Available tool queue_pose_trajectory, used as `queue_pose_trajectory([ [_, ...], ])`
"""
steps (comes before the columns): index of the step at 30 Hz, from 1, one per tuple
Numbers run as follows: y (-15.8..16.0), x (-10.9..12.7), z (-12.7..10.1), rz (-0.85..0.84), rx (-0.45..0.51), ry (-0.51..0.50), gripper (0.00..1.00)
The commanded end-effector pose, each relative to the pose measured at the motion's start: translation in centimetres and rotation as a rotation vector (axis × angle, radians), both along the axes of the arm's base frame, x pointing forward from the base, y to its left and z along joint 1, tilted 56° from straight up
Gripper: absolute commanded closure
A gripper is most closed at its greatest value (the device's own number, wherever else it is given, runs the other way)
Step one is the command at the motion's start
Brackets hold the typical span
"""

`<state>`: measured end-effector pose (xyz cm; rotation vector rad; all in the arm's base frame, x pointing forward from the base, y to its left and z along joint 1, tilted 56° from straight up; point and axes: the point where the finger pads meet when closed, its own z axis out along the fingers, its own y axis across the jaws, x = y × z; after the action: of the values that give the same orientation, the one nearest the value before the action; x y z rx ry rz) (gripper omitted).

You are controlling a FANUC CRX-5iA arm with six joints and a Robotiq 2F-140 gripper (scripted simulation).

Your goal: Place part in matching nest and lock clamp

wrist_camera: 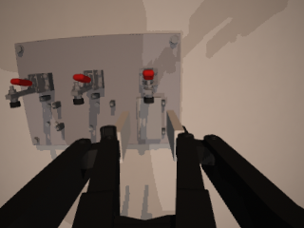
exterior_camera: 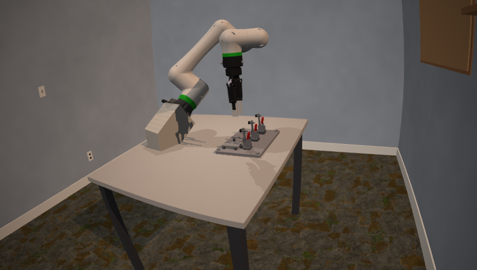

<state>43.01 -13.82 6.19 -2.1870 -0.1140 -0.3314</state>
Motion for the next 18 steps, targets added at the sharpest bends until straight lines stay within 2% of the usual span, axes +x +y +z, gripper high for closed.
queue_pose_trajectory([
  [1, -0.1, 1.8, 0.5, 0.0, 0.0, 0.001, 0.72],
  [3, -0.1, 1.8, 0.5, 0.0, 0.0, 0.001, 0.72],
  [11, -0.2, 4.2, 1.2, 0.0, 0.0, 0.001, 0.72],
  [18, -0.2, 4.6, 1.3, 0.0, 0.0, 0.001, 0.72],
])
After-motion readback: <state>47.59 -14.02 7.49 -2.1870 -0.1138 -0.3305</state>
